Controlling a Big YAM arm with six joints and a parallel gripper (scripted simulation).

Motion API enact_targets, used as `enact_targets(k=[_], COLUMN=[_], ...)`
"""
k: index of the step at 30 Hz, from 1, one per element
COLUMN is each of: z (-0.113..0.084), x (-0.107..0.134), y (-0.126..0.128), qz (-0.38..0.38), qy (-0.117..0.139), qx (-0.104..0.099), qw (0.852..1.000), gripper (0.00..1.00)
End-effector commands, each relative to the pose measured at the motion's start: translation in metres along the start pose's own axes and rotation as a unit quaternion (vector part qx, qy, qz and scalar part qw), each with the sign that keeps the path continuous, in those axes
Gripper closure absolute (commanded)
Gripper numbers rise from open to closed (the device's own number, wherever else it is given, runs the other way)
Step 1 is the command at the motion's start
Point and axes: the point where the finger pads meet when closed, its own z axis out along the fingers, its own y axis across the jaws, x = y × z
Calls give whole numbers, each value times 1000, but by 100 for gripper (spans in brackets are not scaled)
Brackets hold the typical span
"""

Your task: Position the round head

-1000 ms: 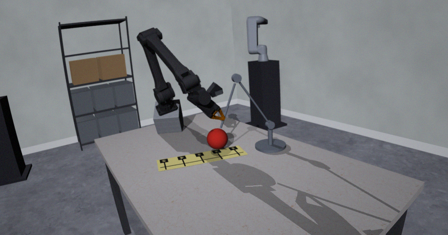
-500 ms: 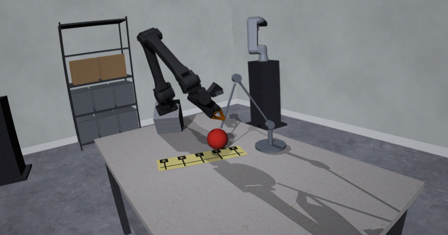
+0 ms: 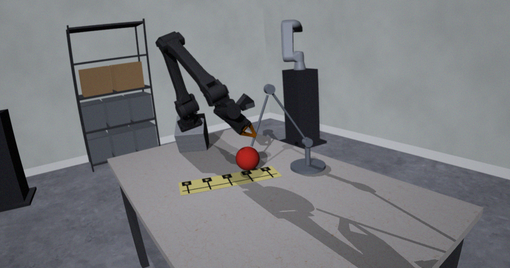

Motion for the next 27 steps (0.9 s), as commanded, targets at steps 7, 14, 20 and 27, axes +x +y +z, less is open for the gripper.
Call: enact_targets(k=[7,14,20,27], z=[-27,-27,-26,-25], x=[-52,-55,-59,-63], y=[-42,-42,-41,-41], qz=[-10,-10,-10,-10], qy=[-30,-30,-30,-30], qx=[42,42,42,42], qw=[999,999,999,999], gripper=[100,100,100,100])
